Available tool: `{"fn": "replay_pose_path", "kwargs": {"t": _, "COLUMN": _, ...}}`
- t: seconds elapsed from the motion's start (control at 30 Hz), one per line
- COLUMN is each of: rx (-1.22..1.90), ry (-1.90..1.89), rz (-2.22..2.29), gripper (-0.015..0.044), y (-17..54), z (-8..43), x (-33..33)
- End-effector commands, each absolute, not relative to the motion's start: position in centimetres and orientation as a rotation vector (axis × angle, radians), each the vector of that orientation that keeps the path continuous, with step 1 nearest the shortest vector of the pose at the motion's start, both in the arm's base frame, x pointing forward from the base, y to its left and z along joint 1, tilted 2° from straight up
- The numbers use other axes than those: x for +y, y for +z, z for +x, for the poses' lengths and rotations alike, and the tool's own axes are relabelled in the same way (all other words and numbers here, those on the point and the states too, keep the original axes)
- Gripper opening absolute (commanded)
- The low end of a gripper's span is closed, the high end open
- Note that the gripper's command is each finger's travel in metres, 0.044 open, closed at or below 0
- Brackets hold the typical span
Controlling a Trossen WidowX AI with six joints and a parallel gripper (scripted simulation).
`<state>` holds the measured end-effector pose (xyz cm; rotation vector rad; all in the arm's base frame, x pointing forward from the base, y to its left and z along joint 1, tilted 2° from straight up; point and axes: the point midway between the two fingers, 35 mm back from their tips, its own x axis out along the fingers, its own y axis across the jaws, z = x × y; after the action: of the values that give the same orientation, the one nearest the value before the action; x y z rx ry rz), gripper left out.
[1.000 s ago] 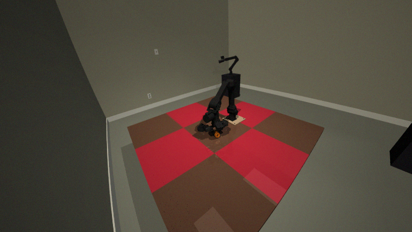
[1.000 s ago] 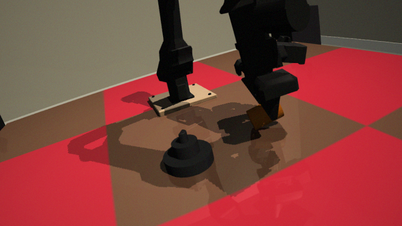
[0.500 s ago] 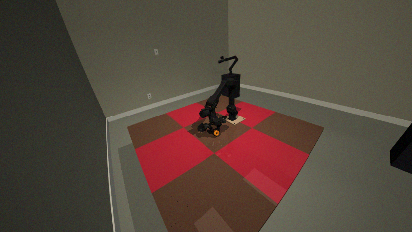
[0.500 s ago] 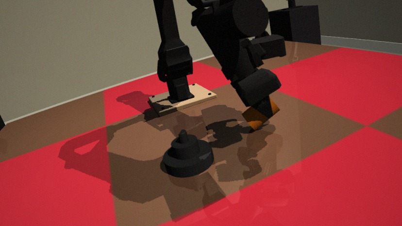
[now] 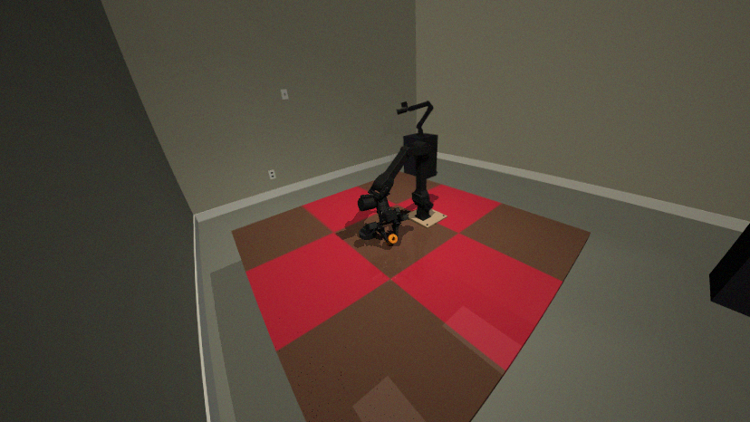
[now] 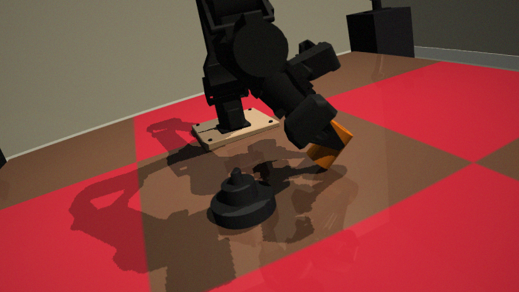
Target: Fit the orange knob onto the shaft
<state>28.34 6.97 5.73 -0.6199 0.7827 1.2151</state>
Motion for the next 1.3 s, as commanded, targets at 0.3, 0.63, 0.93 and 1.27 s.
{"fn": "replay_pose_path", "kwargs": {"t": 0.3, "rx": 0.588, "ry": 1.263, "rz": -0.471, "gripper": 0.0179, "y": 5.4, "z": 27.8, "x": 5.6}}
{"fn": "replay_pose_path", "kwargs": {"t": 0.63, "rx": 0.442, "ry": 1.288, "rz": -0.357, "gripper": 0.0179, "y": 5.0, "z": 27.6, "x": 4.6}}
{"fn": "replay_pose_path", "kwargs": {"t": 0.93, "rx": 0.428, "ry": 1.287, "rz": -0.341, "gripper": 0.0231, "y": 4.9, "z": 27.5, "x": 4.4}}
{"fn": "replay_pose_path", "kwargs": {"t": 1.27, "rx": 0.428, "ry": 1.287, "rz": -0.341, "gripper": 0.0260, "y": 4.9, "z": 27.5, "x": 4.4}}
